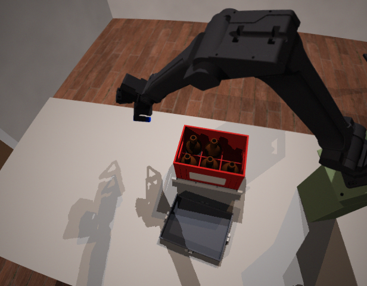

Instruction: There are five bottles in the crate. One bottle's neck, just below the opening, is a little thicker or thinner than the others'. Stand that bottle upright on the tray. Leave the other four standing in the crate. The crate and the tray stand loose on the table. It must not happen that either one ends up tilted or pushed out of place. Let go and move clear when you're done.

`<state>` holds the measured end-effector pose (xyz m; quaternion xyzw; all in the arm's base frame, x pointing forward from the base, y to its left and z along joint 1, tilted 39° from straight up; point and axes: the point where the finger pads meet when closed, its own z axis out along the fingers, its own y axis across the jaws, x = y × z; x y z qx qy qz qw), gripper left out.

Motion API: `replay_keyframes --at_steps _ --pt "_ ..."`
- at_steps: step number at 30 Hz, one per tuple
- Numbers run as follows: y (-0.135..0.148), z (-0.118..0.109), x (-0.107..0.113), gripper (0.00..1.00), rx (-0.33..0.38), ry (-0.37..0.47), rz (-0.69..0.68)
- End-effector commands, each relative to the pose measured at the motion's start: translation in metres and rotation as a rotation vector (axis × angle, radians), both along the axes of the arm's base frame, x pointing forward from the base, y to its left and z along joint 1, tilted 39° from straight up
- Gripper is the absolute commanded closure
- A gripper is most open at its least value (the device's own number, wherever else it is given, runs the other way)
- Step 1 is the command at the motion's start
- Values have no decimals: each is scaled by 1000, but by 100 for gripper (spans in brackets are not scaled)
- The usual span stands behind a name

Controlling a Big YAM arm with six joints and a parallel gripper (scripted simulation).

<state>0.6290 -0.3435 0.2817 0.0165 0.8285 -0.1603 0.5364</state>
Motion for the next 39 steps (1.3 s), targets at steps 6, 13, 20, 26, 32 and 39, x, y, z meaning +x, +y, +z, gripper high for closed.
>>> replay_keyframes --at_steps 6,13,20,26,32,39 --pt "23 -64 -79 0 428 72 -135" --pt "51 -113 -137 0 689 148 -238" --pt "86 -157 -198 0 947 224 -366" --pt "116 -179 -229 0 1088 275 -436" --pt "121 -200 -241 0 1145 305 -479" --pt "123 -195 -239 100 1139 299 -469"
